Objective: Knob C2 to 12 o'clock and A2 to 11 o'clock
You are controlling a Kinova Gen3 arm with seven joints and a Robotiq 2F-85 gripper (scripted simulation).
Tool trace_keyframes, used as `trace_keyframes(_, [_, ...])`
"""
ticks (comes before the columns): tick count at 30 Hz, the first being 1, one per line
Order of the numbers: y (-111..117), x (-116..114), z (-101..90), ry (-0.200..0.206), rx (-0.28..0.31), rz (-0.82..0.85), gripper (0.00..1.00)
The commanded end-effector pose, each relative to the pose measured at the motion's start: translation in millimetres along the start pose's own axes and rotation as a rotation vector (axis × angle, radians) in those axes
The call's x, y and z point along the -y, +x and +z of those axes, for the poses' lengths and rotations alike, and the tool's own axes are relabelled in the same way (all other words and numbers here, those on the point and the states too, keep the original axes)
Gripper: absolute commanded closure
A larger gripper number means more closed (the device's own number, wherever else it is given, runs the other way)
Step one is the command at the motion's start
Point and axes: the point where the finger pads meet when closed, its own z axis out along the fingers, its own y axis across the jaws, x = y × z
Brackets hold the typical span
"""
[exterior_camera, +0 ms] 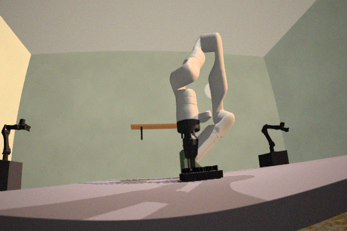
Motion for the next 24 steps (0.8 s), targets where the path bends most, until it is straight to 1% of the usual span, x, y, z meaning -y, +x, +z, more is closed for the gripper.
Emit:
trace_keyframes(1, [0.3,-0.6,-0.2,0.000,0.002,0.009,0.92])
trace_keyframes(24, [0.3,-0.6,-0.2,0.000,0.002,0.032,0.92])
